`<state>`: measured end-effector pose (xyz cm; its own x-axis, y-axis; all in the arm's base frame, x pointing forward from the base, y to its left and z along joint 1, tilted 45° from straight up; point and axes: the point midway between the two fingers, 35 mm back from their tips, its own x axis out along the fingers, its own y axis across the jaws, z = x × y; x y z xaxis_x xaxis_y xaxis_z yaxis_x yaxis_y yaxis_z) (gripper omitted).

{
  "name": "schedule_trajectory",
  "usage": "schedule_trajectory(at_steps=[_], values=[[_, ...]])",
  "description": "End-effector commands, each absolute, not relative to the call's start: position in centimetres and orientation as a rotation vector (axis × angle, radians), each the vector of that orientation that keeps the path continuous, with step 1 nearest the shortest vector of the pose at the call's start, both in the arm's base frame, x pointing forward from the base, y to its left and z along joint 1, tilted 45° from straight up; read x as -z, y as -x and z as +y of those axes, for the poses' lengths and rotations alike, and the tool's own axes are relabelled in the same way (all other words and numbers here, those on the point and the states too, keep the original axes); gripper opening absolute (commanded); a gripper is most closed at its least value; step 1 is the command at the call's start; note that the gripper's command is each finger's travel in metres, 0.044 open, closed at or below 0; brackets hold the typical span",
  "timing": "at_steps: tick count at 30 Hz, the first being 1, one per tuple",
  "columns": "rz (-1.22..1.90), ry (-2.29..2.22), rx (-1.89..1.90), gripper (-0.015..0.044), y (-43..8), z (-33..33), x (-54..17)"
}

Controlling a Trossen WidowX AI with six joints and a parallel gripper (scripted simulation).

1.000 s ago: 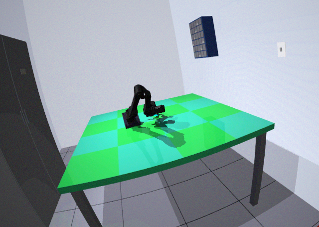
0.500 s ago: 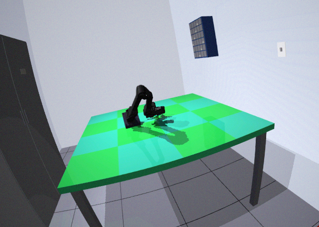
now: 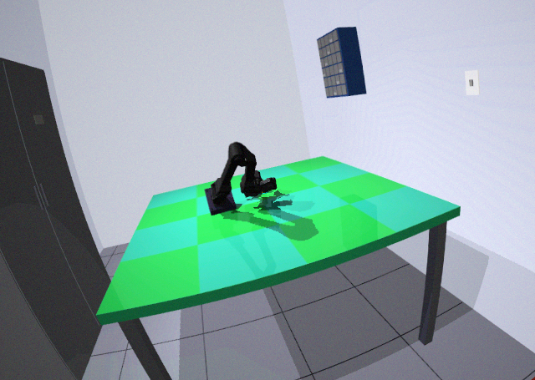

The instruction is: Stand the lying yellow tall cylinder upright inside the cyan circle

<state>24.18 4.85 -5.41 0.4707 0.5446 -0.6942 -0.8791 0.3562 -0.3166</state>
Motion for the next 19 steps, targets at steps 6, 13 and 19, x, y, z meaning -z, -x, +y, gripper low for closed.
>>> schedule_trajectory(at_steps=[6, 13, 19], values=[[0.531, 0.742, -0.982, 0.0400, -24.8, 7.1, 3.0], [0.526, 0.737, -0.984, 0.0400, -24.8, 9.4, 0.5], [0.519, 0.730, -0.984, 0.0400, -24.5, 10.9, -1.1]])
